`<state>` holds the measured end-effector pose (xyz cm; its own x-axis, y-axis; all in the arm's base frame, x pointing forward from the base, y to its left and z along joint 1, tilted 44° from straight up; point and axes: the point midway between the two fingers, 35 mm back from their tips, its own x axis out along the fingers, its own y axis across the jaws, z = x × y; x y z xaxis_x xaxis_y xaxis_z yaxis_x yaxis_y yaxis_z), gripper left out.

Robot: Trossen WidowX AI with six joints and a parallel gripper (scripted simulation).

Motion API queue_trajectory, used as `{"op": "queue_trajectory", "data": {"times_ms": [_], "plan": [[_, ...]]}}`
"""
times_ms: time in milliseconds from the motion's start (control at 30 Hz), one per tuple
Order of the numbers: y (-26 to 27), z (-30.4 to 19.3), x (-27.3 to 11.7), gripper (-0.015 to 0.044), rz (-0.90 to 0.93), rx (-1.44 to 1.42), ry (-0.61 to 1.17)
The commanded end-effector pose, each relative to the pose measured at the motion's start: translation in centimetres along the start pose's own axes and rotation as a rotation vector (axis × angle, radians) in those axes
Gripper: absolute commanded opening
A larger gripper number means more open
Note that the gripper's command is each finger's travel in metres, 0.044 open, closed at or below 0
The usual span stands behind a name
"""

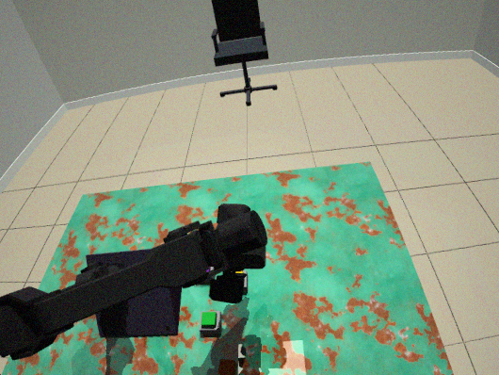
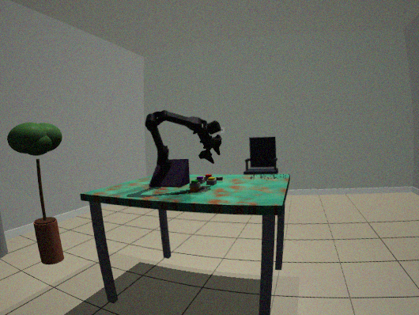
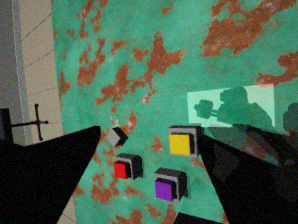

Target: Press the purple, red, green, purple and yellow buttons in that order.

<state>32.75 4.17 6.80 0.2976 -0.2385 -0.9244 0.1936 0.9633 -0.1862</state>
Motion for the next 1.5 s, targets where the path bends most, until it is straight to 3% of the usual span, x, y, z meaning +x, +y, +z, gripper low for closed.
{"op": "queue_trajectory", "data": {"times_ms": [0, 233, 500, 700, 967, 1467], "plan": [[2.1, -6.3, 1.8, 0.04, -0.173, -0.073, 0.156], [2.6, -13.6, 2.0, 0.04, -0.505, -0.233, 0.211], [2.6, -14.0, 2.0, 0.04, -0.525, -0.243, 0.207], [-0.5, -14.7, 7.0, 0.0242, -0.527, -0.243, 0.206], [-0.7, -14.8, 7.2, 0.0032, -0.527, -0.243, 0.206], [-0.9, -14.8, 7.5, 0.002, -0.527, -0.243, 0.206]]}}
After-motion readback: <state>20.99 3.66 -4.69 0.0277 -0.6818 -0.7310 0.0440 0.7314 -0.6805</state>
